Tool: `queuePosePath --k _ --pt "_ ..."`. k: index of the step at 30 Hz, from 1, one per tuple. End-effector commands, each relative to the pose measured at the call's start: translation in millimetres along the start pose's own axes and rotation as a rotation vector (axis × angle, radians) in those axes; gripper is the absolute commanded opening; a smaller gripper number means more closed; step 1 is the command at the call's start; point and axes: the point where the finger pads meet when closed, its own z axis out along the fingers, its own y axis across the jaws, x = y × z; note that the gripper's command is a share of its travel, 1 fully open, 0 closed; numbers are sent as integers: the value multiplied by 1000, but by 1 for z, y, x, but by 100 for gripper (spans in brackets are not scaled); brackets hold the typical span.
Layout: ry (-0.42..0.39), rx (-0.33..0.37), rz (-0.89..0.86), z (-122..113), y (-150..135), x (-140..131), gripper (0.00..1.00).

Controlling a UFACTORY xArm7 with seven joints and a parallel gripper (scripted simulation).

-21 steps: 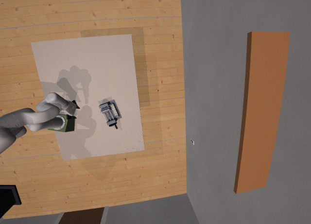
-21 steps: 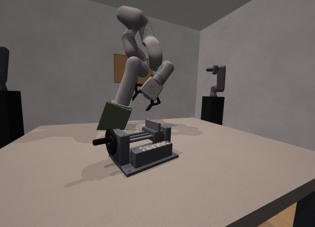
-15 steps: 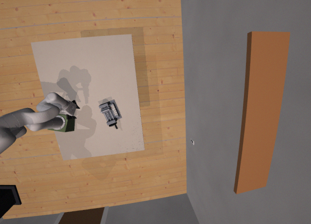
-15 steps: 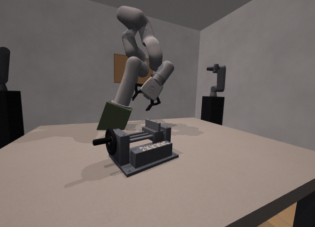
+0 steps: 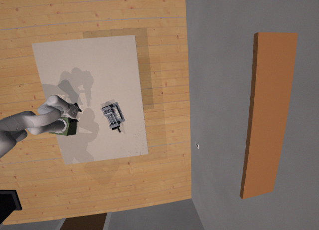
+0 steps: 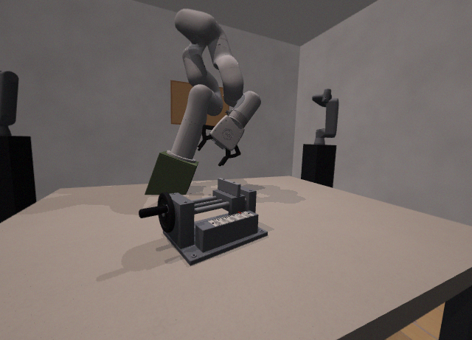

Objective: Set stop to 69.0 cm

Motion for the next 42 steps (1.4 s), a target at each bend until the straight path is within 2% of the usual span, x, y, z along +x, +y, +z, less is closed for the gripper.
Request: queuePosePath --k 1,20,28,30,38,42 --pt "-1 -2 1 -1 0 -1 100" --pt "-1 -1 1 -7 -4 -2 100" --pt "-1 -2 1 -40 -29 -9 100" --pt "-1 -2 1 -40 -29 -9 100" --pt "-1 -1 1 -81 -60 -17 100" --pt "-1 -2 1 -91 -67 -19 100"
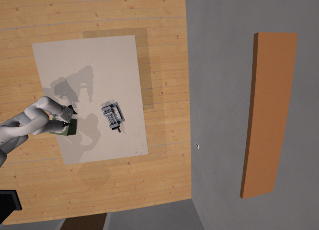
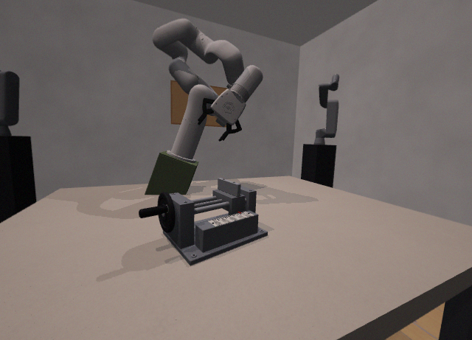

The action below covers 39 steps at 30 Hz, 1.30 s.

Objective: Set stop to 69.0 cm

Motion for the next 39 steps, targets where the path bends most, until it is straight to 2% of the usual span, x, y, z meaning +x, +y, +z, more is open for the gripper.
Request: queuePosePath --k 1,10,15,20,22,25,30,33,35,36,39 --pt "-8 -7 0 -22 -15 0 100" --pt "-7 -7 4 -22 -15 0 100" --pt "3 -9 70 -25 -15 -3 100" --pt "34 -13 262 -34 -15 -12 100" --pt "34 -13 262 -34 -15 -12 100" --pt "62 -14 448 -42 -15 -22 100" --pt "86 -13 601 -47 -14 -30 100" --pt "112 -9 775 -53 -13 -41 100" --pt "112 -9 775 -53 -13 -41 100" --pt "127 -6 869 -56 -13 -47 100" --pt "127 -6 869 -56 -13 -47 100"
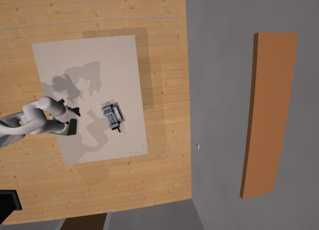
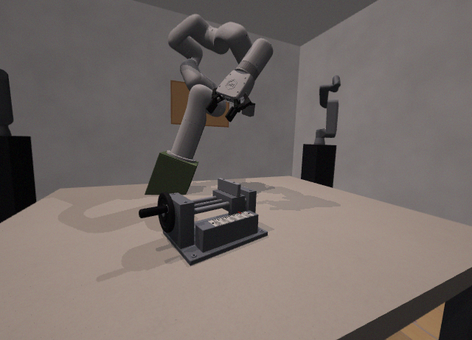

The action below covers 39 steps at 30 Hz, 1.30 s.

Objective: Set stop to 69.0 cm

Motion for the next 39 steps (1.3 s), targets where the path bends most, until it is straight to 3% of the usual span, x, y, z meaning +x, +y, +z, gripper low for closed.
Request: queuePosePath --k 1,2,4,5,7,10,12,13,17,19,22,23,27,28,30,31,34,36,39 --pt "20 13 182 -7 9 -7 100" --pt "32 17 286 -11 14 -12 100" --pt "32 17 286 -11 14 -12 100" --pt "46 22 392 -14 20 -17 100" --pt "46 22 392 -14 20 -17 100" --pt "71 34 608 -19 33 -29 100" --pt "72 35 615 -19 33 -29 100" --pt "85 43 730 -21 39 -36 100" --pt "85 43 730 -21 39 -36 100" --pt "111 60 959 -25 53 -52 100" --pt "111 61 966 -25 53 -52 100" --pt "124 72 1085 -26 60 -60 100" --pt "137 83 1205 -26 67 -69 100" --pt "149 94 1313 -26 74 -79 100" --pt "149 96 1324 -26 74 -79 100" --pt "162 109 1443 -26 80 -89 100" --pt "162 109 1443 -26 80 -89 100" --pt "183 134 1645 -23 93 -110 100" --pt "195 149 1759 -21 98 -121 100"
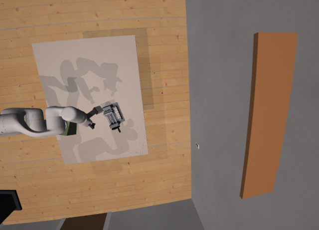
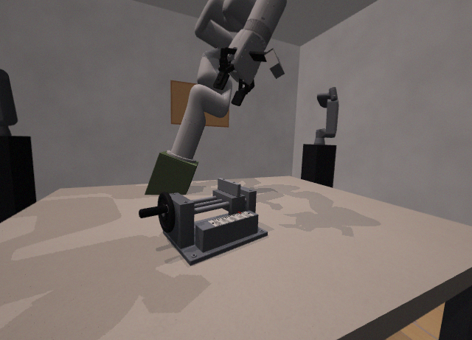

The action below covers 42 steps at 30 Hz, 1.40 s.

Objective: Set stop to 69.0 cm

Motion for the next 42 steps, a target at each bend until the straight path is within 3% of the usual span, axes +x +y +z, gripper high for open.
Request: queuePosePath --k 1,7,9,10,12,14,15,16,18,21,26,27,29,32,36,42 --pt "9 23 262 -2 24 13 100" --pt "28 56 548 0 59 26 100" --pt "29 59 587 0 59 26 100" --pt "34 72 688 1 70 29 100" --pt "34 72 688 1 70 29 100" --pt "35 156 849 30 92 44 100" --pt "35 168 886 30 92 44 100" --pt "35 187 926 46 104 50 100" --pt "31 226 1021 46 104 50 100" --pt "22 282 1168 76 126 57 100" --pt "4 369 1410 103 147 59 100" --pt "-1 382 1461 116 156 59 100" --pt "-1 382 1461 116 156 59 100" --pt "-24 445 1684 148 179 55 100" --pt "-39 474 1811 168 193 50 100" --pt "-48 488 1883 180 201 46 100"
